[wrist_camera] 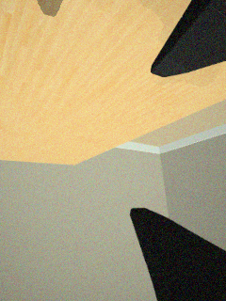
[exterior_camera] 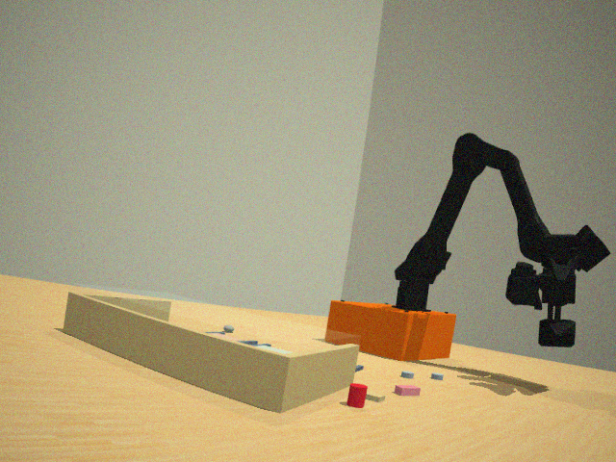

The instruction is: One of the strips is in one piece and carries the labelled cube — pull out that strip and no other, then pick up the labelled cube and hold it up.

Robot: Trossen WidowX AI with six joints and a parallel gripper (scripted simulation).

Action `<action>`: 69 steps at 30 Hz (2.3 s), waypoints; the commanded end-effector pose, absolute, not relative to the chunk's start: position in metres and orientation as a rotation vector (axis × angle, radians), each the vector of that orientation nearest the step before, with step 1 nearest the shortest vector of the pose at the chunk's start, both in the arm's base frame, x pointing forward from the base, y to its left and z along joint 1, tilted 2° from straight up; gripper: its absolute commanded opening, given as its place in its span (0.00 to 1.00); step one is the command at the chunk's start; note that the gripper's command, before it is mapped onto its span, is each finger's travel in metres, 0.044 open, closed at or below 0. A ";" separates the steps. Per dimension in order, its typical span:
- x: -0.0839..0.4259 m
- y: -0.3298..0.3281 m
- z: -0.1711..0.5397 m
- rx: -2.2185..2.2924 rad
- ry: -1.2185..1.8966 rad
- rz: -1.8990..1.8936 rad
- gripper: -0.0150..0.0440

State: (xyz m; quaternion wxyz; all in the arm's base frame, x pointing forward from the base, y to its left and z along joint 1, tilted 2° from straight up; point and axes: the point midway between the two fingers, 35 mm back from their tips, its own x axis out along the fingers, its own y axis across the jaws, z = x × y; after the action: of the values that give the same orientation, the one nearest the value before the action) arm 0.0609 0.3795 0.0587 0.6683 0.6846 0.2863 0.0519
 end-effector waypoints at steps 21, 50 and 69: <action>0.257 0.253 0.105 0.642 0.653 0.082 0.93; 0.297 0.085 0.142 -0.092 0.555 0.261 0.93; 0.350 0.085 0.102 -0.300 1.006 0.303 0.40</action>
State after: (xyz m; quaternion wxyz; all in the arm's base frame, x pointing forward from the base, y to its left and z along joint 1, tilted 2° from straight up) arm 0.3361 0.0854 0.1198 0.8927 -0.1151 0.4150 0.1326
